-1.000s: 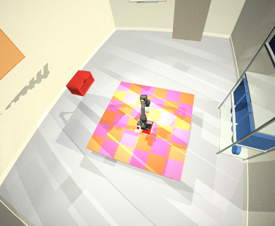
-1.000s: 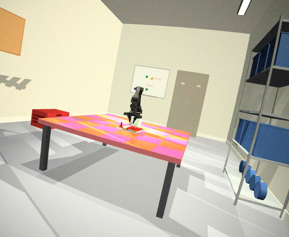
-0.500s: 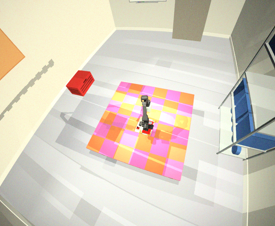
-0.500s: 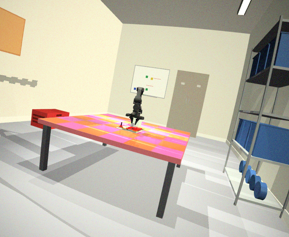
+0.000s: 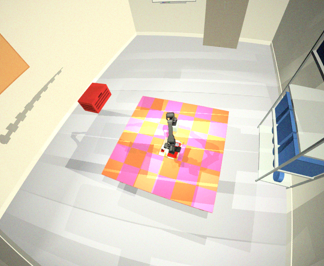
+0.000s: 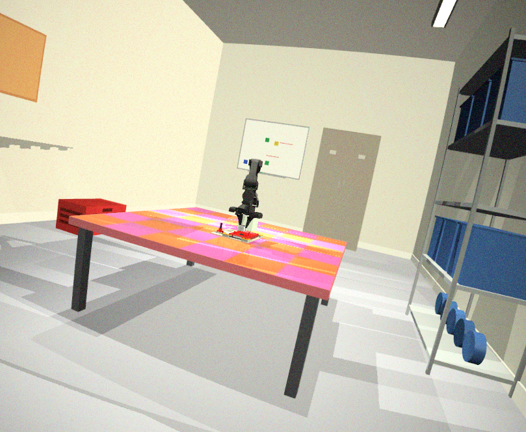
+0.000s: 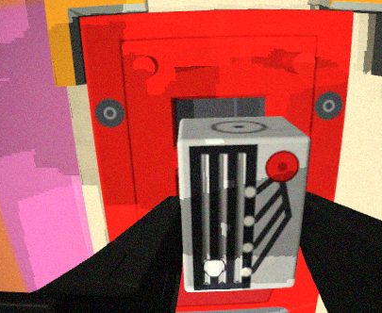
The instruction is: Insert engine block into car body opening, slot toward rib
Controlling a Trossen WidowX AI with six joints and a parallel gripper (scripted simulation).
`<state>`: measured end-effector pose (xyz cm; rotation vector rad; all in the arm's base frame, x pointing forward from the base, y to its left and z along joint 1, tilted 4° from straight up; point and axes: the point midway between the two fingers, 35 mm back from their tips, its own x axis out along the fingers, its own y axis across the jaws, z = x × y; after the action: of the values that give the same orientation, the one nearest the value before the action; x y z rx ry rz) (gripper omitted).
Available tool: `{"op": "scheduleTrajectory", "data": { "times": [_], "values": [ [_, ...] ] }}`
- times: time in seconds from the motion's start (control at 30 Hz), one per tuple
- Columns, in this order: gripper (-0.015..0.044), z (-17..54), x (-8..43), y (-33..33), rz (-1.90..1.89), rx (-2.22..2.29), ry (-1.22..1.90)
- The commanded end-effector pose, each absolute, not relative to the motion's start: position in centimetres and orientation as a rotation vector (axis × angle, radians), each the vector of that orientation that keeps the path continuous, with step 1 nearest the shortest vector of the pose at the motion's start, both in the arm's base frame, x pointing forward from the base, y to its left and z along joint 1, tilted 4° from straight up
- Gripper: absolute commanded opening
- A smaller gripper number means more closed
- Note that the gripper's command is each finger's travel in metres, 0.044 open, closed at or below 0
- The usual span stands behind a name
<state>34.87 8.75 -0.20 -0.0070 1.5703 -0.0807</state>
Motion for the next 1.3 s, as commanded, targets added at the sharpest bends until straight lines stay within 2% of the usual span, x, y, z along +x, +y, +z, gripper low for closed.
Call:
{"op": "scheduleTrajectory", "data": {
  "times": [0.0, 1.27],
  "values": [
    [0.0160, -0.26, 34.87, 8.93, -0.071, -0.008, 1.571],
    [0.0160, -0.60, 35.00, 8.93, -0.062, -0.017, 1.571]
  ]
}}
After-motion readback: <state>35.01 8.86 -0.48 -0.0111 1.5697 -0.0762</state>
